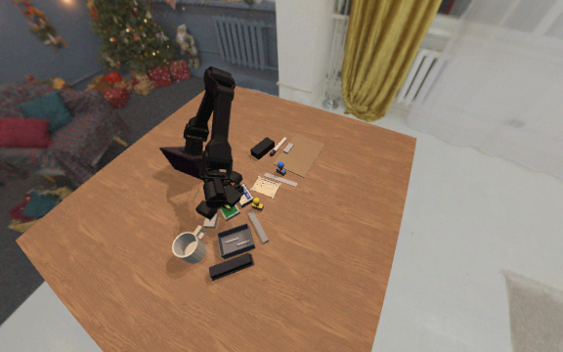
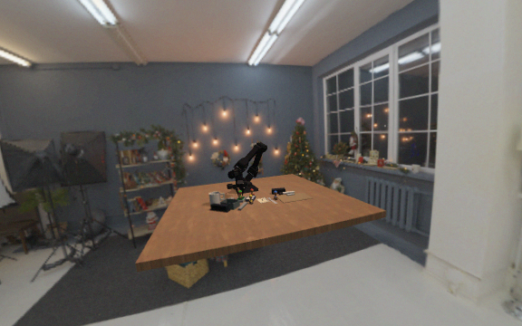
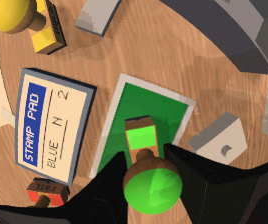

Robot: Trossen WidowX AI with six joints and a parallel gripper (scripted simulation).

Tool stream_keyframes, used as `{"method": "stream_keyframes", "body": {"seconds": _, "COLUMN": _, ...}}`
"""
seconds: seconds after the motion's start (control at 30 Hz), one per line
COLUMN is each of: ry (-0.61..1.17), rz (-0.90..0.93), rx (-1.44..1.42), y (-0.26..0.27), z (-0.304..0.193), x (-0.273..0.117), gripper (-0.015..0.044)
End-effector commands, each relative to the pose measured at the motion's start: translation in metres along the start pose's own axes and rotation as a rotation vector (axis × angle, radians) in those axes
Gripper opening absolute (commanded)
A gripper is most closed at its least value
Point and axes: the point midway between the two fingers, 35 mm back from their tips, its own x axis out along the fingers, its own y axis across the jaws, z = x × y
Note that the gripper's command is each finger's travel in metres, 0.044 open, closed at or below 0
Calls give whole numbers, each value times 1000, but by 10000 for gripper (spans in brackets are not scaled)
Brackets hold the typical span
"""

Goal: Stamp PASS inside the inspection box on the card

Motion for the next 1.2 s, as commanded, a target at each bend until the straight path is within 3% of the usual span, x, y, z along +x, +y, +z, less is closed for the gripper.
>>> {"method": "stream_keyframes", "body": {"seconds": 0.0, "ry": -1, "rz": 3, "rx": 0, "y": 1, "z": 0, "x": 2, "gripper": 0}}
{"method": "stream_keyframes", "body": {"seconds": 1.17, "ry": -1, "rz": 2, "rx": 0, "y": 0, "z": 1, "x": -14, "gripper": 0}}
